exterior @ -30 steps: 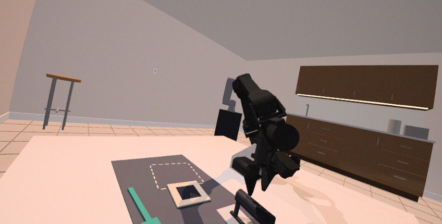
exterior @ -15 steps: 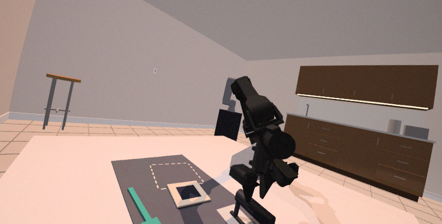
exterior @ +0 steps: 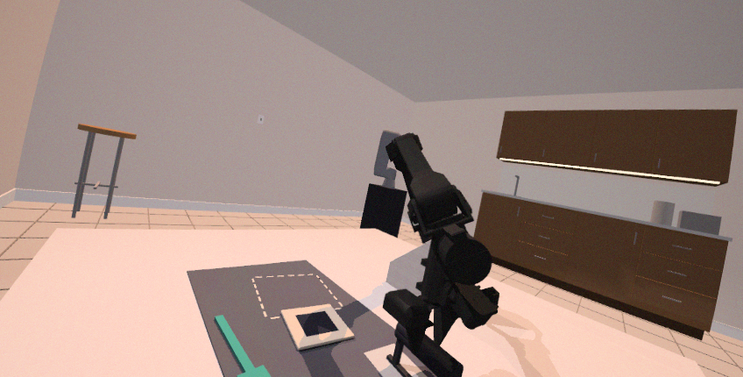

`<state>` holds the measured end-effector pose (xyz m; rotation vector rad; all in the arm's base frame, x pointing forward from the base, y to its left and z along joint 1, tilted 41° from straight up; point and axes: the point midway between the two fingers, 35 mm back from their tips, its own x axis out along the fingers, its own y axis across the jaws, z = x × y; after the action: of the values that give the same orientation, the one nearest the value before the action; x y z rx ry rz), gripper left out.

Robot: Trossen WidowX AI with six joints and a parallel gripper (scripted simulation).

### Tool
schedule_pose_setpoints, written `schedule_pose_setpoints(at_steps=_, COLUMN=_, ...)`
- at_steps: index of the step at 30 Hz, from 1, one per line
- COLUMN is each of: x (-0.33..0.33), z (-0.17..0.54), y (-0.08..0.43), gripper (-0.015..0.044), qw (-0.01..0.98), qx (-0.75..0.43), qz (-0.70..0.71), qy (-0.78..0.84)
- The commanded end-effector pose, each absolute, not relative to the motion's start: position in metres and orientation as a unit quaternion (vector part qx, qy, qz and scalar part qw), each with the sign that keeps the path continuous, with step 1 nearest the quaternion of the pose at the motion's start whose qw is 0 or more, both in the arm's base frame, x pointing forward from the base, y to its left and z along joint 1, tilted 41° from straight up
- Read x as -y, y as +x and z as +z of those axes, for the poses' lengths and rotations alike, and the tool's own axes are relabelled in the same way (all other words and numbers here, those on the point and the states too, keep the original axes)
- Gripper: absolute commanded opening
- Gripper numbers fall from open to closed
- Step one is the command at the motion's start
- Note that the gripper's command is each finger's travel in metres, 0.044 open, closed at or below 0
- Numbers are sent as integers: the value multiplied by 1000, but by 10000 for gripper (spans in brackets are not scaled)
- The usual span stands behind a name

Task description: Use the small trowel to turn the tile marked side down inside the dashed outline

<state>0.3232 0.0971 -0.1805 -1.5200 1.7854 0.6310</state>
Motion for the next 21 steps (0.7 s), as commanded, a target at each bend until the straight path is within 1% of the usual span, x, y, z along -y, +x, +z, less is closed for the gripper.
schedule_pose_setpoints(at_steps=1, x=-96, z=-181, y=322, gripper=243, qw=346, qx=-688, qz=244, qy=-589)
schedule_pose_setpoints(at_steps=18, x=-96, z=-181, y=322, gripper=130, qw=346, qx=-688, qz=244, qy=-589)
schedule_pose_setpoints(at_steps=21, x=-96, z=-181, y=322, gripper=130, qw=346, qx=-688, qz=244, qy=-589)
